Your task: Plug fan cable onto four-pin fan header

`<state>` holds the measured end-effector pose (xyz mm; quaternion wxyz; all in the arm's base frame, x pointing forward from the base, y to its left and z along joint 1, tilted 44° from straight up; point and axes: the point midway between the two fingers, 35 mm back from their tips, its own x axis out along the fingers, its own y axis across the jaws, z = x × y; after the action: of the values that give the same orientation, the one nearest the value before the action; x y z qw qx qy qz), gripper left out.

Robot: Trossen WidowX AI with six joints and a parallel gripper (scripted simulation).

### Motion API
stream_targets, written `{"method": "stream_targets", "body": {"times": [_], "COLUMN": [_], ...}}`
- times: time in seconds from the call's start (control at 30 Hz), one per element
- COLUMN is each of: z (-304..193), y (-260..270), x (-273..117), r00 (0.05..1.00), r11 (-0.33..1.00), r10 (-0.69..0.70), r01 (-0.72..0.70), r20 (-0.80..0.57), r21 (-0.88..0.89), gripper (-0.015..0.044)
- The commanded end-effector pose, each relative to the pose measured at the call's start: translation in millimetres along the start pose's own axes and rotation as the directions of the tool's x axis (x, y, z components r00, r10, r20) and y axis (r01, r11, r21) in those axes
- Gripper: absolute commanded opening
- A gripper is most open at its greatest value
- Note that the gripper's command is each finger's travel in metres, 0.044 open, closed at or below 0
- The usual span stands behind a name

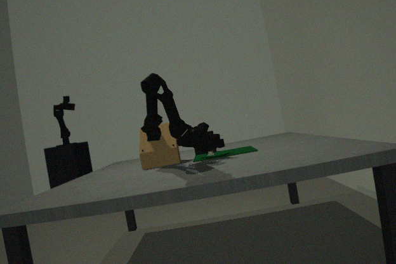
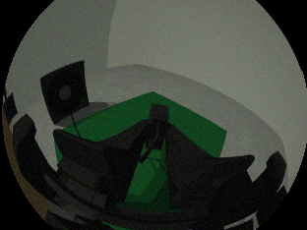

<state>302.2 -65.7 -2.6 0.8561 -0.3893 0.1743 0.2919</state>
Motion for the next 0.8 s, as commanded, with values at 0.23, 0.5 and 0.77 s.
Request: {"method": "stream_targets", "body": {"times": [0.23, 0.5, 0.77], "z": [-8, -15, -22], "y": [-2, 0, 1], "x": [2, 3, 4], "r00": [1.000, 1.000, 1.000], "r11": [1.000, 1.000, 1.000], "r10": [-0.004, -0.004, -0.004], "r01": [0.004, 0.004, 0.004], "r20": [0.007, 0.007, 0.007], "r21": [-0.011, -0.011, -0.011], "gripper": [0.0000, 0.0000, 0.0000]}}
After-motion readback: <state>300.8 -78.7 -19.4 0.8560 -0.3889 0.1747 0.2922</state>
